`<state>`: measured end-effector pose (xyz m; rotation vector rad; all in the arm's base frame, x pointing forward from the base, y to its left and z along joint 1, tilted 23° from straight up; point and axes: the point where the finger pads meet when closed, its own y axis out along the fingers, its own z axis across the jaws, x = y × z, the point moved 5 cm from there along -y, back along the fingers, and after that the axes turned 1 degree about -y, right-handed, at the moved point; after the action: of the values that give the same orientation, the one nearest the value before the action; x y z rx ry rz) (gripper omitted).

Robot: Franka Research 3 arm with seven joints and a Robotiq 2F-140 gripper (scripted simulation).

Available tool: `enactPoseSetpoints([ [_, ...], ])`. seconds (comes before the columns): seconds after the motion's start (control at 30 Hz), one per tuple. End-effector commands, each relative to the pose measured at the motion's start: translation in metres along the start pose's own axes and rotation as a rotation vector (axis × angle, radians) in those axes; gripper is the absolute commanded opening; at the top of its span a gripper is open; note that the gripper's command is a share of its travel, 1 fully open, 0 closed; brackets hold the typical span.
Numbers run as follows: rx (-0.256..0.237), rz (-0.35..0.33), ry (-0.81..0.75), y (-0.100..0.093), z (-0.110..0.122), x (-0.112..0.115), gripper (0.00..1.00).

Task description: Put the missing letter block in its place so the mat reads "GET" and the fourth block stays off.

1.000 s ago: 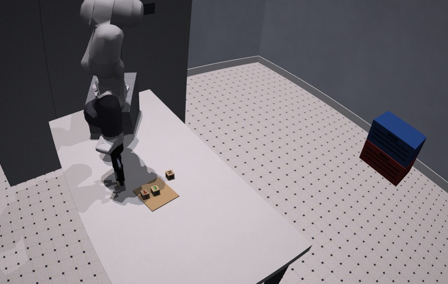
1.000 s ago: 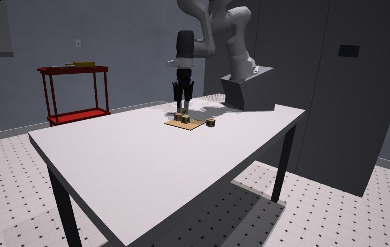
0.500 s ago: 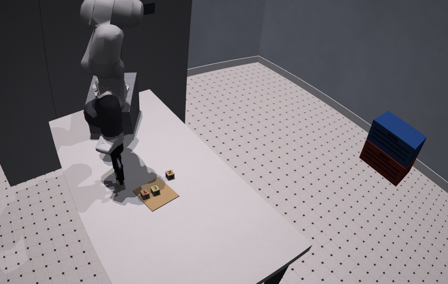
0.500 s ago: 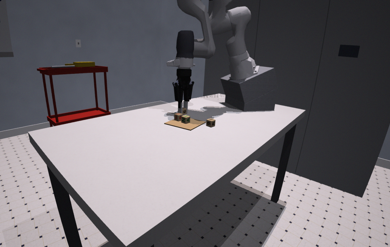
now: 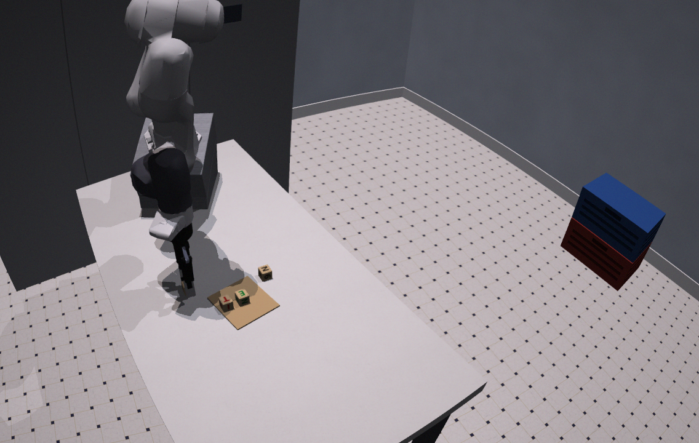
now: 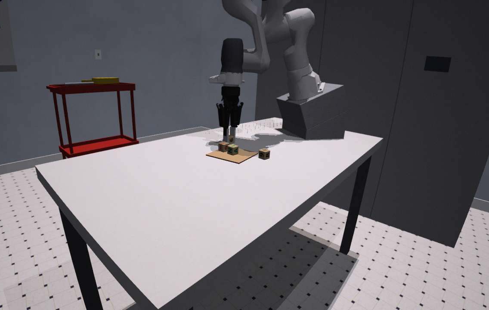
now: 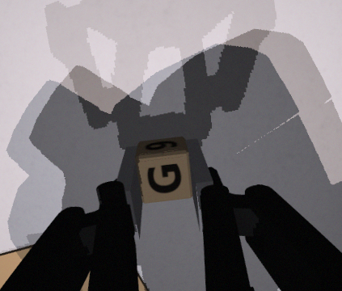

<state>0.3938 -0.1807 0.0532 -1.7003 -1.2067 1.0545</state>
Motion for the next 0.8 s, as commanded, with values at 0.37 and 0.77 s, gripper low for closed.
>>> enactPoseSetpoints([
  [0.37,-0.002,0.0,0.003,0.0002,-0.001,0.0,0.16],
  [0.77,-0.002,0.0,0.003,-0.0022,-0.001,-0.0001,0.16],
])
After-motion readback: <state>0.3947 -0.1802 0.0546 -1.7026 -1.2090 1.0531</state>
